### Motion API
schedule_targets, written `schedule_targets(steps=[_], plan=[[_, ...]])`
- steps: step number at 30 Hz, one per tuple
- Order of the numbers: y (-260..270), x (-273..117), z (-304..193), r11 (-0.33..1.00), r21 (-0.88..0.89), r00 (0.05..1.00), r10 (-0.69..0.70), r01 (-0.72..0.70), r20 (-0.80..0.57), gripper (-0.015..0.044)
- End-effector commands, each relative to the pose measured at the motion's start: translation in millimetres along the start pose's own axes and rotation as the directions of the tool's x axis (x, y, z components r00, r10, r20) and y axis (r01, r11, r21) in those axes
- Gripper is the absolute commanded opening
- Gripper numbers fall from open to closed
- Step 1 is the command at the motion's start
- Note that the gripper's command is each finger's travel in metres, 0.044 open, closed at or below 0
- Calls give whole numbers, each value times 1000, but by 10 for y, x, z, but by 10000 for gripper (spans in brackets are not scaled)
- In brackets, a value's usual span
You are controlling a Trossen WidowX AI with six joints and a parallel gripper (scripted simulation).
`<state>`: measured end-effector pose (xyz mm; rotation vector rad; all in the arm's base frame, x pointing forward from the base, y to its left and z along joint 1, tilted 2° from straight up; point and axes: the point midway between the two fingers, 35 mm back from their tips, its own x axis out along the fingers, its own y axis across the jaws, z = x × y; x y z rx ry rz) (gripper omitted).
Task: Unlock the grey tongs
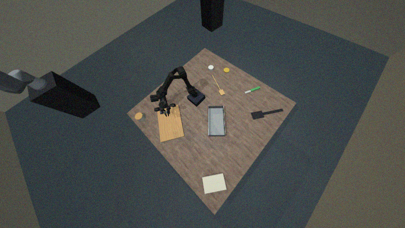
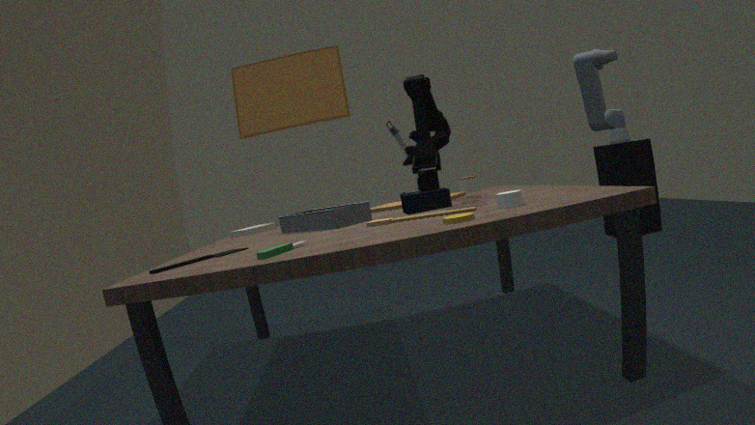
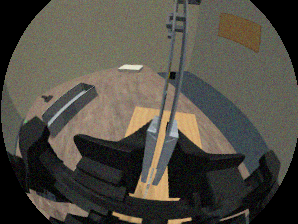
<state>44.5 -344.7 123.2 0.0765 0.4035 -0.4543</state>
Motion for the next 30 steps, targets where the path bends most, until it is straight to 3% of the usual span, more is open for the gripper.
schedule_targets(steps=[1,16,30], plan=[[-38,63,7,1000,12,999,7,-6,-53,-150],[-80,351,-93,996,91,903,50,-12,-426,-150],[-39,425,-113,997,79,685,54,5,-727,-150]])
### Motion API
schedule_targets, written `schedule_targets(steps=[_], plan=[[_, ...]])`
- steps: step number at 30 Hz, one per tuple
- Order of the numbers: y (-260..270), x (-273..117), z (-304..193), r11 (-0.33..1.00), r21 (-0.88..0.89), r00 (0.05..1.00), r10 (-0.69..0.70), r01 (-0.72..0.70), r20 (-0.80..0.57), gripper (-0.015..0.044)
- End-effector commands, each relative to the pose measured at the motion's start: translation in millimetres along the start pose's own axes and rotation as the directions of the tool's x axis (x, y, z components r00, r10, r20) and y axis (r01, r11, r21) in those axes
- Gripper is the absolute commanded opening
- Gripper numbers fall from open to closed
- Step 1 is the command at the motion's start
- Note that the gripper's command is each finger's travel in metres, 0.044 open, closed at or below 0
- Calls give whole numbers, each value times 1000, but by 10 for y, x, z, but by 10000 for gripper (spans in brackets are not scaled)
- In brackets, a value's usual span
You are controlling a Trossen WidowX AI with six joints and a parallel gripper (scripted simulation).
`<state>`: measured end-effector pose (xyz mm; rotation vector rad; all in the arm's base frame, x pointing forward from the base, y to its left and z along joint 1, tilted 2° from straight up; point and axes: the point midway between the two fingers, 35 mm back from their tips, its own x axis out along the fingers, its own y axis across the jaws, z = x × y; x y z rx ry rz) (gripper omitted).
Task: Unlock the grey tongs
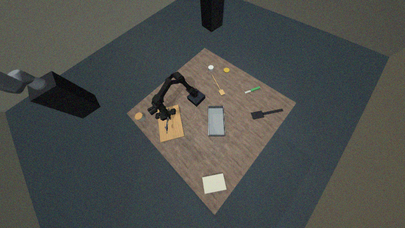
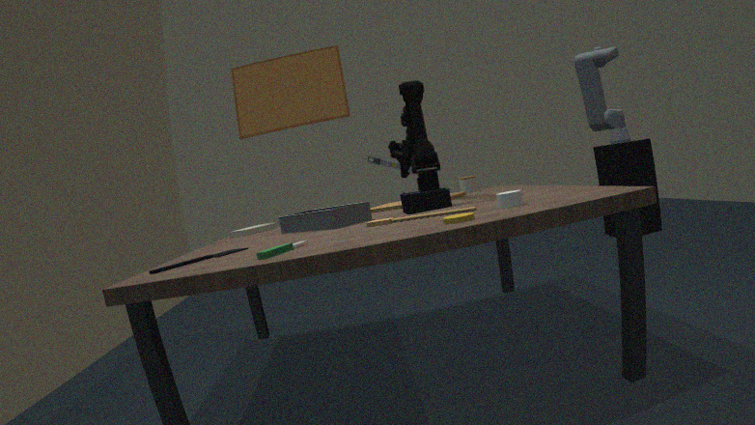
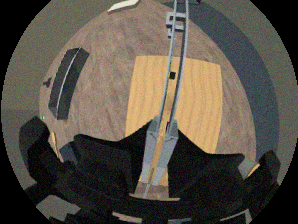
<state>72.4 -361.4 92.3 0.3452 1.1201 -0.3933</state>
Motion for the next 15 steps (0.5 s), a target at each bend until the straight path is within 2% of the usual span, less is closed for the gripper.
schedule_targets(steps=[1,12,15], plan=[[-10,-30,37,1000,-7,996,-20,19,-89,-150],[33,-139,61,995,-65,925,-91,72,-368,-150],[39,-163,68,994,-78,910,-105,80,-402,-150]])
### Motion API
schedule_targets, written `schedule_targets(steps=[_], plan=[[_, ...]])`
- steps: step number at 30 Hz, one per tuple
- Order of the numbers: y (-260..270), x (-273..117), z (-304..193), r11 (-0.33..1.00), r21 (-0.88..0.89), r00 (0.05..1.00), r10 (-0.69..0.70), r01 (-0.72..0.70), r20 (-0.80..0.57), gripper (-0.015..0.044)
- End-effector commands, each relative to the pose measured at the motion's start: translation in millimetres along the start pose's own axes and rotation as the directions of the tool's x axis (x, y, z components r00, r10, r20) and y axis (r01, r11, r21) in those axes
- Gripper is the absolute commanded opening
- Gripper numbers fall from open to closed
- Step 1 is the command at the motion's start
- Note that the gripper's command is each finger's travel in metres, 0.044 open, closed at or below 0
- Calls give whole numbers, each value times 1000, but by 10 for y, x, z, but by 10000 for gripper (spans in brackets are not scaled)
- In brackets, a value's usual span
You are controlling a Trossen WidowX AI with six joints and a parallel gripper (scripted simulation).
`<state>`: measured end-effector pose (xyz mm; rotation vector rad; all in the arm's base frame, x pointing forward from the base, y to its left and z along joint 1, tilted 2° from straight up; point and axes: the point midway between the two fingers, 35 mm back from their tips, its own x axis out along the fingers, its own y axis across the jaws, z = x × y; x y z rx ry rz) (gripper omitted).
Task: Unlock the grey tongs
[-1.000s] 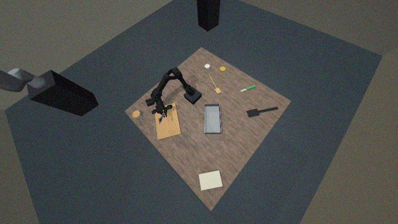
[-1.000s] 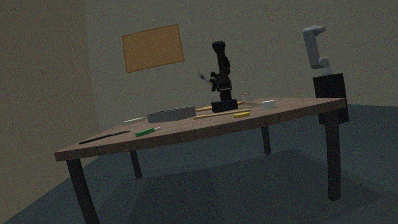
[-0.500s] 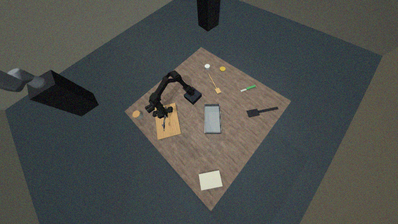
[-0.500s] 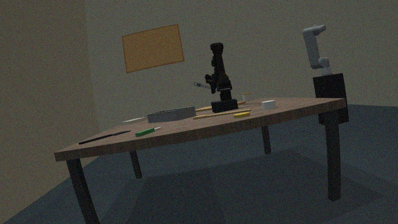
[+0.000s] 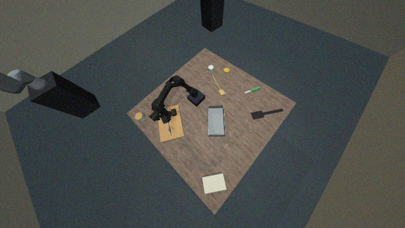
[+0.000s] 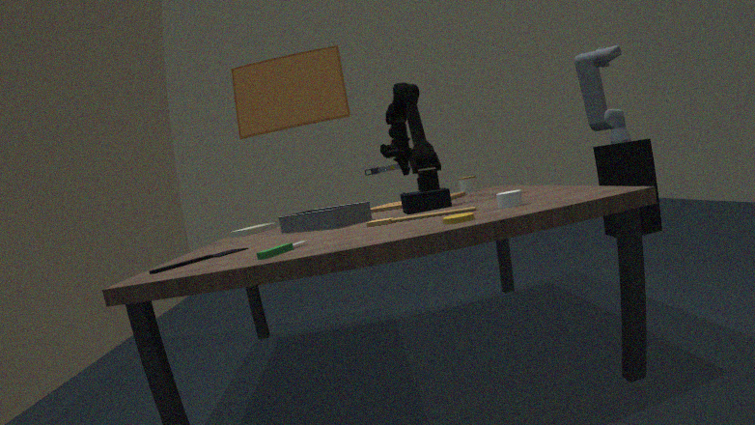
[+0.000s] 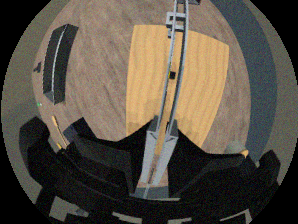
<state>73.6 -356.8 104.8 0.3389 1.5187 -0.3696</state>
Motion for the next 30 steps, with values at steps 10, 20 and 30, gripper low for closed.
schedule_targets(steps=[10,20,30], plan=[[-23,-37,10,1000,-2,999,-21,21,-35,-150],[-40,118,15,1000,-2,999,-21,21,-35,-150],[-50,282,15,1000,-2,999,-21,21,-35,-150]])
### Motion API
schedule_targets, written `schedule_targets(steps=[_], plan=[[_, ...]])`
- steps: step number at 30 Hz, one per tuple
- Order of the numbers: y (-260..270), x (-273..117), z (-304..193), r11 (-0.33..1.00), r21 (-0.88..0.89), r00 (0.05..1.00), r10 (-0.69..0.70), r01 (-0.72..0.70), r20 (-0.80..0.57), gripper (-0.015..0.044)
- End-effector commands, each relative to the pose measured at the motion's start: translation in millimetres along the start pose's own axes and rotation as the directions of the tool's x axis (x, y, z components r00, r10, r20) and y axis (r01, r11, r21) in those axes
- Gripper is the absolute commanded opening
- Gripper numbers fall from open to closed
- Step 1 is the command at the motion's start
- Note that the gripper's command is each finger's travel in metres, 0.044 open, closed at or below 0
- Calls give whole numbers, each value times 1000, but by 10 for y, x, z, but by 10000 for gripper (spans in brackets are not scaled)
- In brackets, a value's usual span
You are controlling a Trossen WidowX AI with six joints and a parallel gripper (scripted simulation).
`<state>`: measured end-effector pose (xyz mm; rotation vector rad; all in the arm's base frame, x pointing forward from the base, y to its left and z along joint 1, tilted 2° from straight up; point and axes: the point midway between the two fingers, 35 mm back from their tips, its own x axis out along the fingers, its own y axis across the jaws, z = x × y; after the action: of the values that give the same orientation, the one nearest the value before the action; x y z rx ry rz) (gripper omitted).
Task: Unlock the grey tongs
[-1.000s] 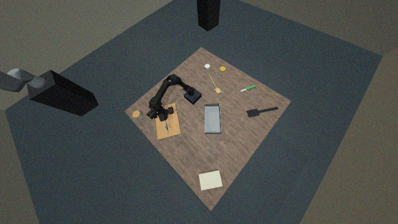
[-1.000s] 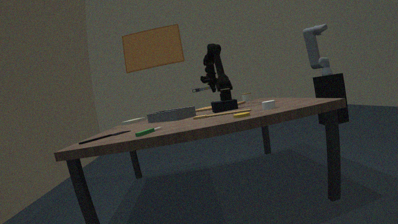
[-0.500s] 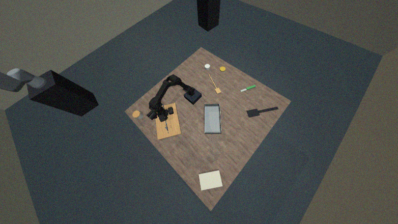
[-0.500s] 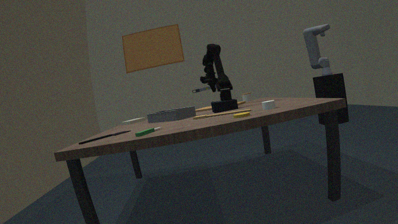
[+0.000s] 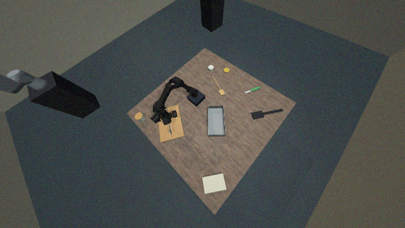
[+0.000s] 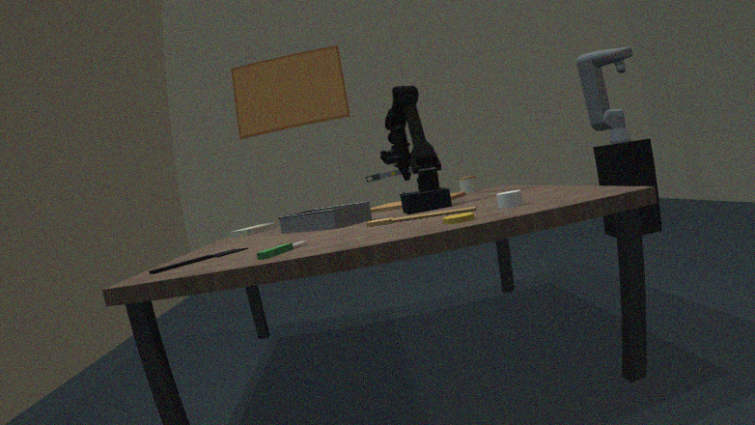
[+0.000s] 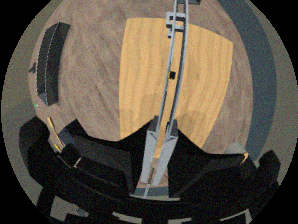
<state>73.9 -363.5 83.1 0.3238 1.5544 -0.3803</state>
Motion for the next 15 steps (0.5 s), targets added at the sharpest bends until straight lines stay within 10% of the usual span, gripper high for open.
schedule_targets(steps=[1,15], plan=[[7,80,-9,1000,4,1000,3,-3,-5,-150],[11,308,-13,1000,4,1000,3,-3,-5,-150]])
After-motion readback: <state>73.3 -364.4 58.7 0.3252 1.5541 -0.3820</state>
